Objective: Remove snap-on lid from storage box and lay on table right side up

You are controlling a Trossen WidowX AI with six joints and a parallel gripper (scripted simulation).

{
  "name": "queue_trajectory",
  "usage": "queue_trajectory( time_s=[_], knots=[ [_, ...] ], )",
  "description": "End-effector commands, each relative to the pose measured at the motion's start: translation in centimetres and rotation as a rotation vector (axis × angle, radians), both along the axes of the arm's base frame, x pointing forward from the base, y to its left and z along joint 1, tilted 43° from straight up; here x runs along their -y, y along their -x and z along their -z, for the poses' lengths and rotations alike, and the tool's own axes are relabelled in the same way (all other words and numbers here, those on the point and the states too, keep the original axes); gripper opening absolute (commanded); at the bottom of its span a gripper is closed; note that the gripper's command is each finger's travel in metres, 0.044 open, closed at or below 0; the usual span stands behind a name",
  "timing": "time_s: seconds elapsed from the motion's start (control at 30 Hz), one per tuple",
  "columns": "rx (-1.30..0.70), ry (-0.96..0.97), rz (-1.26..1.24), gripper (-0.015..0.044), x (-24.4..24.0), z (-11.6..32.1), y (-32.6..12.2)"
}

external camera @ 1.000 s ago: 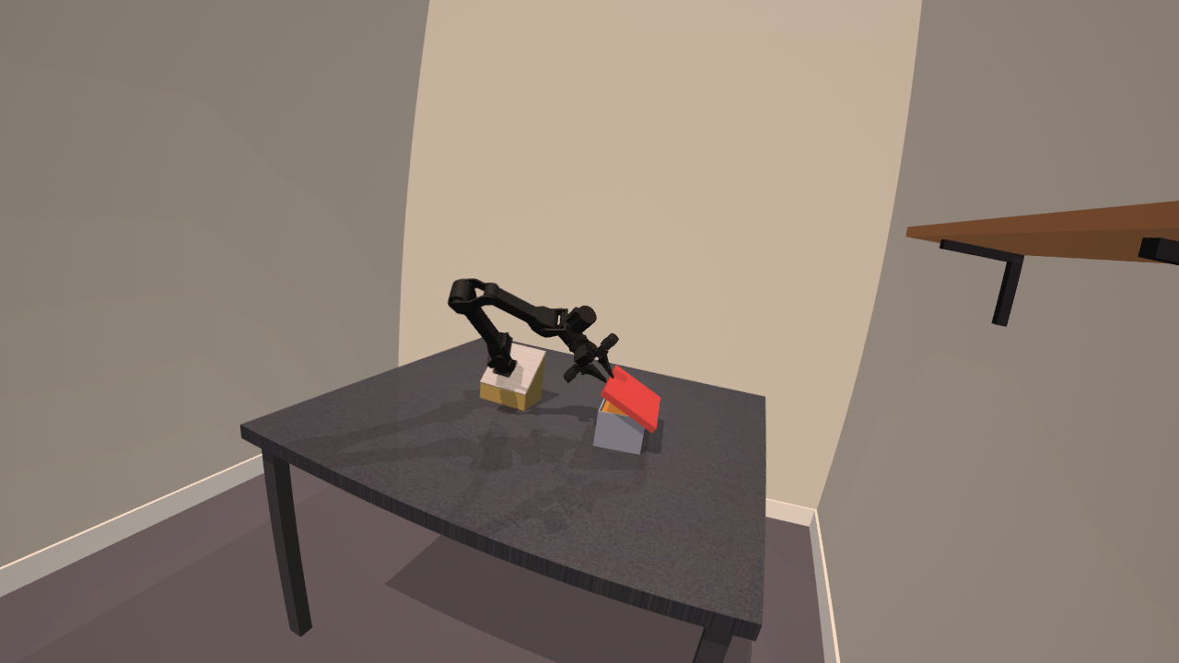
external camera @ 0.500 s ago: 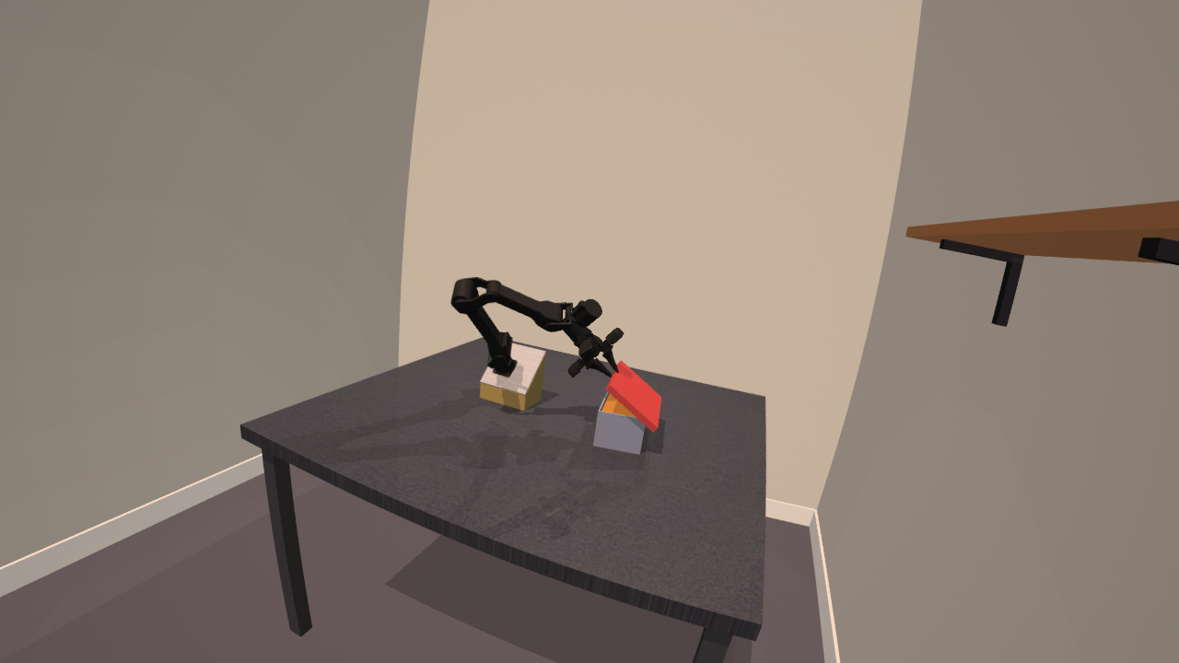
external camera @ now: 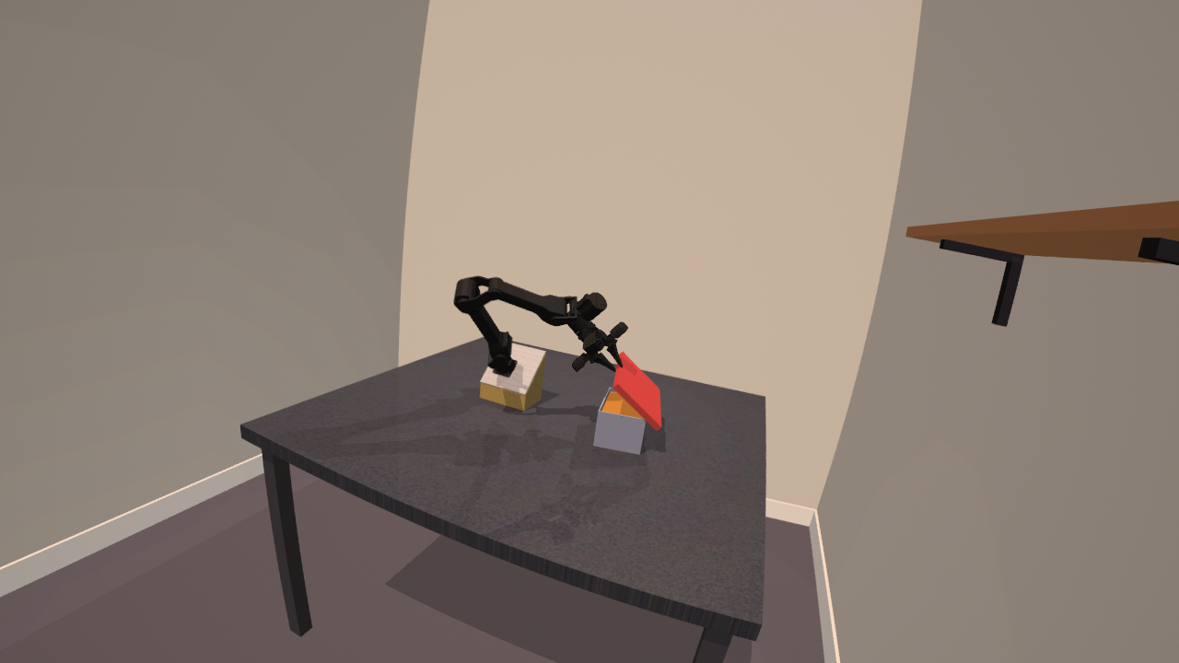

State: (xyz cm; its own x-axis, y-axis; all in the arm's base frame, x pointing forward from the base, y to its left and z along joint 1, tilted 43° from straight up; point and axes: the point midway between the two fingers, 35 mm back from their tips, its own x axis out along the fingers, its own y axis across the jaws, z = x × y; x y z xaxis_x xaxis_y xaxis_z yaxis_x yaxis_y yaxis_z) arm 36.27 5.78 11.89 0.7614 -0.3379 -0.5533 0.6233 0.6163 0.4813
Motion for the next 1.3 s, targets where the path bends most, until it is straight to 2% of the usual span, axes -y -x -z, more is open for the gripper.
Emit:
queue_trajectory(
  time_s=[0.0, 0.87, 1.27],
  knots=[
    [0.01, -0.009, -0.01, 0.0, -0.8, -0.7, -0.3],
    [0.009, -0.01, -0.01, 0.0, -3.1, -3.1, -0.2],
    [0.009, -0.011, -0.01, 0.0, -4.1, -1.0, 0.6]
  ],
)
